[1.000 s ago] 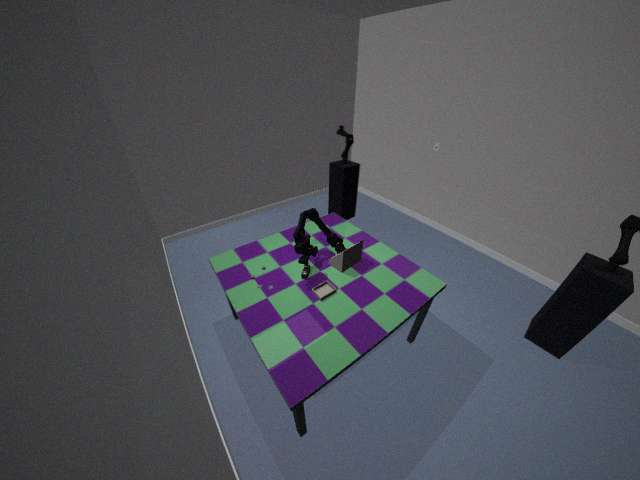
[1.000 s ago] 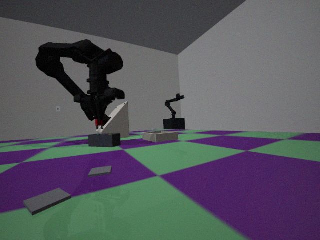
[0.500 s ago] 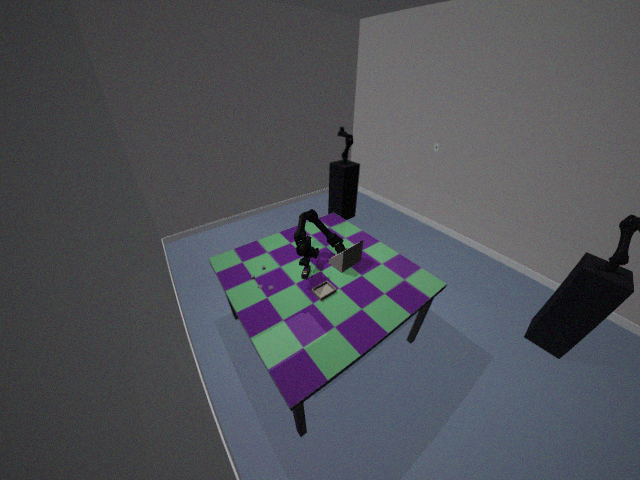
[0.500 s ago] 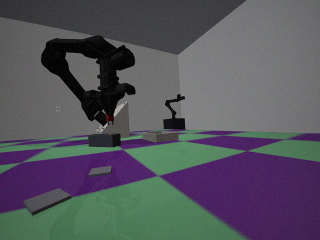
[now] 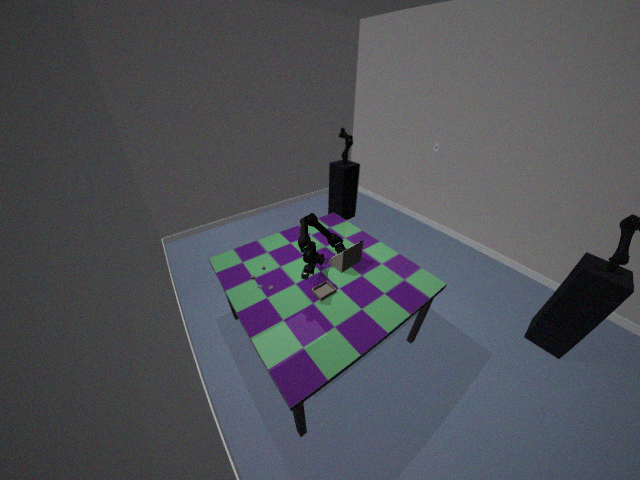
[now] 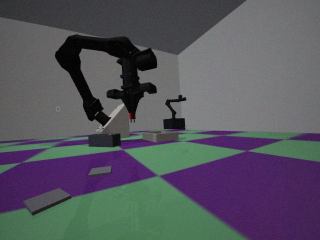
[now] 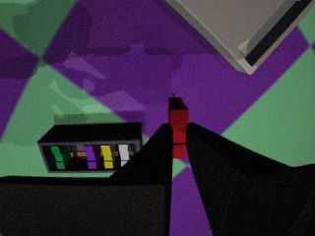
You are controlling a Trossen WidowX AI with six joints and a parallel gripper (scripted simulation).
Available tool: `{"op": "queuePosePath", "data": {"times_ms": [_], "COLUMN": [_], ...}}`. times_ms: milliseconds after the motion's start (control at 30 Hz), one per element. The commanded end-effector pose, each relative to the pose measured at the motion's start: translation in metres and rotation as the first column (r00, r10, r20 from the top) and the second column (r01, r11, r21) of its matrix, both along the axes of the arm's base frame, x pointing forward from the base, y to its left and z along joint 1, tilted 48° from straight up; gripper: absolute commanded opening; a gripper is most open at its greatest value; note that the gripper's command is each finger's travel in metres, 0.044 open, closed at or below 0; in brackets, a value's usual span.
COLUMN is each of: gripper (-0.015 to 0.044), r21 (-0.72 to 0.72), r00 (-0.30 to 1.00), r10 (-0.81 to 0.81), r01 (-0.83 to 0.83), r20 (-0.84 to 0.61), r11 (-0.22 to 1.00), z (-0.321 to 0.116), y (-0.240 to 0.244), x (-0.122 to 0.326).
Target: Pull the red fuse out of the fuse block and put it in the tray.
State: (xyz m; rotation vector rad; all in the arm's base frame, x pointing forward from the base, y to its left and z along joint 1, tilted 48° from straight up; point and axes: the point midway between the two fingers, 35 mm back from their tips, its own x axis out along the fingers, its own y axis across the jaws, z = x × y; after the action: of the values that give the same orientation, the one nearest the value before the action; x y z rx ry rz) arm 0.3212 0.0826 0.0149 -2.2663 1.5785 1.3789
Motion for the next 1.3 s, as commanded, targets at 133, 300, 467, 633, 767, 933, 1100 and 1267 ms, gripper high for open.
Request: {"op": "queuePosePath", "data": {"times_ms": [133, 300, 467, 633, 767, 933, 1100, 1267], "gripper": [0.0000, 0.0000, 0.0000, 0.0000, 0.0000, 0.0000, 0.0000, 0.0000], "r21": [0.001, -0.001, -0.005, -0.008, -0.008, -0.008, -0.008, -0.008], "r00": [1.000, 1.000, 1.000, 1.000, 1.000, 1.000, 1.000, 1.000], "r10": [-0.008, -0.010, -0.011, -0.012, -0.012, -0.012, -0.012, -0.012], "r01": [0.008, 0.010, 0.011, 0.012, 0.012, 0.012, 0.012, 0.012], "r20": [-0.005, -0.004, -0.003, -0.001, -0.001, -0.001, -0.001, -0.001], "r11": [1.000, 1.000, 1.000, 1.000, 1.000, 1.000, 1.000, 1.000], "z": [-0.034, -0.056, -0.078, -0.094, -0.095, -0.100, -0.106, -0.111], "y": [0.028, 0.045, 0.061, 0.072, 0.071, 0.065, 0.059, 0.053], "x": [0.001, -0.001, -0.005, -0.009, -0.009, -0.008, -0.007, -0.007]}}
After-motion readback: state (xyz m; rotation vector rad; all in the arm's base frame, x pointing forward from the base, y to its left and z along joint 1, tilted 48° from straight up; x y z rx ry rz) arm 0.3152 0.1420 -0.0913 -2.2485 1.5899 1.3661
